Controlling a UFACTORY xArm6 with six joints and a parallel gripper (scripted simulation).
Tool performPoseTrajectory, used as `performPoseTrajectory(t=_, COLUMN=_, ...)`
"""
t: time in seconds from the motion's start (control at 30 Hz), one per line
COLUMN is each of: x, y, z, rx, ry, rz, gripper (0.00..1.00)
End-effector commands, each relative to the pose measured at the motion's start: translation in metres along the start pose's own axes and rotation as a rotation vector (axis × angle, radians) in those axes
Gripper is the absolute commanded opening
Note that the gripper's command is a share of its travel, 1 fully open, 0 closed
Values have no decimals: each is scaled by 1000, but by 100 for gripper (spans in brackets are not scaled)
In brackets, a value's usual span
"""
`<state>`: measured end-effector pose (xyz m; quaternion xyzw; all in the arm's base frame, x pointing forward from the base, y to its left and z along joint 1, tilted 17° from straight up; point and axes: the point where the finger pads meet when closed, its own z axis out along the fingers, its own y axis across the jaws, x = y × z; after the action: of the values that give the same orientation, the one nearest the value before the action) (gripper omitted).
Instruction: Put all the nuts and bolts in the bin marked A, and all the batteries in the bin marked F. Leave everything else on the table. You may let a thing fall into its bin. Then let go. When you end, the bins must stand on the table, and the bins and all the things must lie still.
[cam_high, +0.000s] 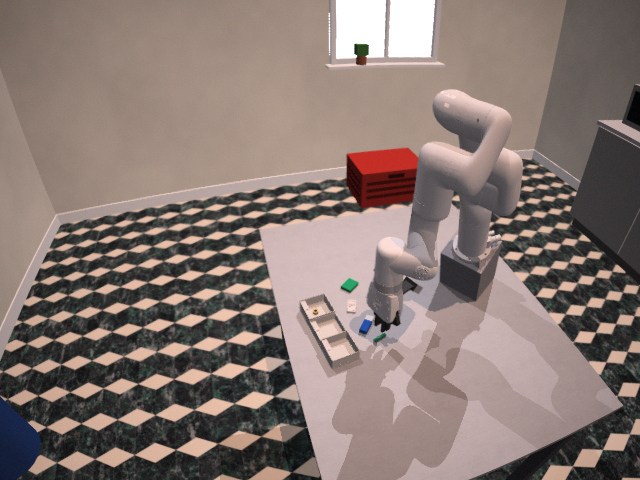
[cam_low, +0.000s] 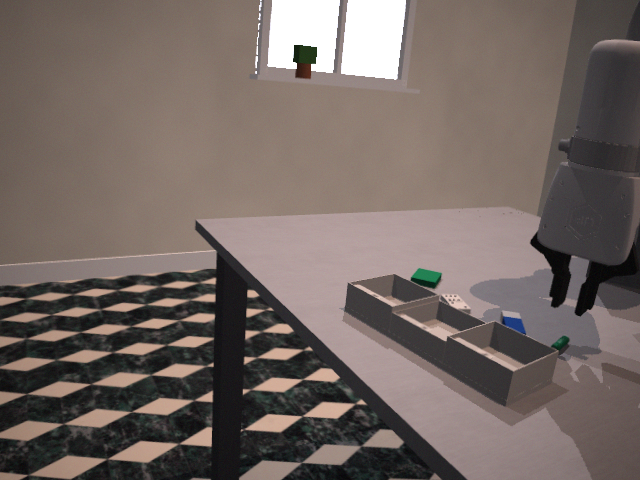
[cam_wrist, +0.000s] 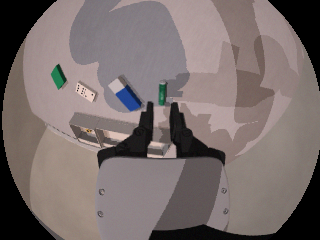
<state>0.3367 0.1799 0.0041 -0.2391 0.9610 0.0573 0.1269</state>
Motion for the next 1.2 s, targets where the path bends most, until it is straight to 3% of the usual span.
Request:
performPoseTrajectory(t=0.0, x=-3, y=0, z=20, rx=-13, ry=-23, rz=-1, gripper=23)
performPoseTrajectory(t=0.17, x=-4, y=0, z=38, rx=-13, ry=-23, rz=-1, gripper=23)
performPoseTrajectory(t=1.17, x=-3, y=0, z=50, rx=-13, ry=-23, rz=-1, gripper=23)
